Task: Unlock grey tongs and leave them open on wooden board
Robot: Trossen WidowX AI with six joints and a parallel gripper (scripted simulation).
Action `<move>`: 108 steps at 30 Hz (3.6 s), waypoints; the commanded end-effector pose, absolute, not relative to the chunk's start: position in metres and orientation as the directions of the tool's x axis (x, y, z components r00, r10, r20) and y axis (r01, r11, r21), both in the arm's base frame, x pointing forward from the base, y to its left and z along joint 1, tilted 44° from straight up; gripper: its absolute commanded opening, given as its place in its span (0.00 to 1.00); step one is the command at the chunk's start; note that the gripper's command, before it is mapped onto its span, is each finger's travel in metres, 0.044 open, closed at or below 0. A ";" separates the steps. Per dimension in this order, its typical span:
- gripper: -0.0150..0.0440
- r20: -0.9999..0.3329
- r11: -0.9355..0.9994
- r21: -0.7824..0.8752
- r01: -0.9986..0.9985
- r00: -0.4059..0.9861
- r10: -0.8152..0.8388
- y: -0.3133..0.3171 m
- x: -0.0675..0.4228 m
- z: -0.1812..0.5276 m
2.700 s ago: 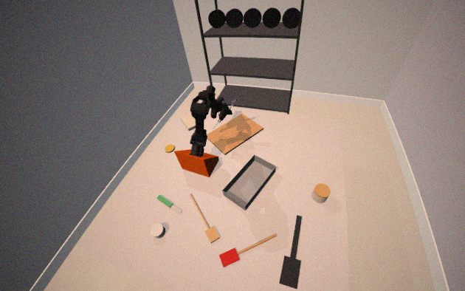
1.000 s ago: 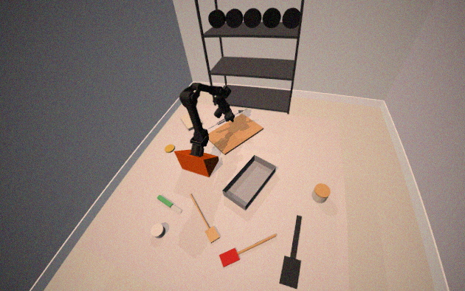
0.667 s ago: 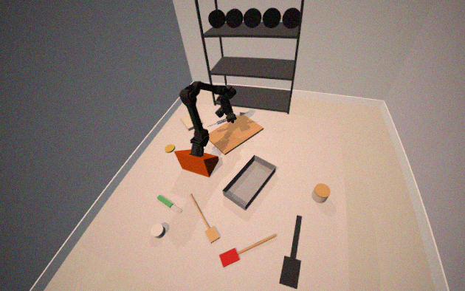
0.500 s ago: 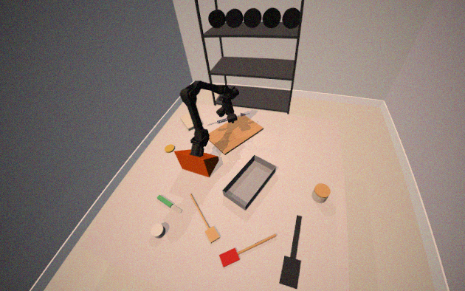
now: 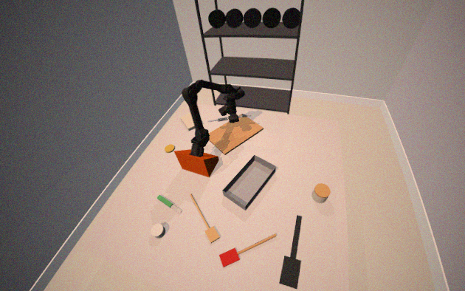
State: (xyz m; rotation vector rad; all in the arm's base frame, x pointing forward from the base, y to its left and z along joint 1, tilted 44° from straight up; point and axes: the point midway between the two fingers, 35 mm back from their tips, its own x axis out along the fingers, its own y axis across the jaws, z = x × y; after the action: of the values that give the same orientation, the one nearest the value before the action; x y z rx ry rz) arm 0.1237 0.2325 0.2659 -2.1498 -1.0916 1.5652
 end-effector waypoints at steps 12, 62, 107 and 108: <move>0.00 -0.699 -0.676 -0.607 0.418 0.125 0.705 0.241 0.126 0.259; 0.53 -0.700 -0.674 -0.606 0.423 0.120 0.705 0.277 0.130 0.223; 1.00 -0.702 -0.688 -0.592 0.420 0.150 0.696 0.232 0.240 0.355; 1.00 -0.702 -0.688 -0.592 0.420 0.150 0.696 0.232 0.240 0.355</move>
State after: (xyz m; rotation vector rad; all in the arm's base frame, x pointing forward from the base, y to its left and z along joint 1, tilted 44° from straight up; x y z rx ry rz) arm 0.2444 0.2356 0.3516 -2.1778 -1.0749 1.5441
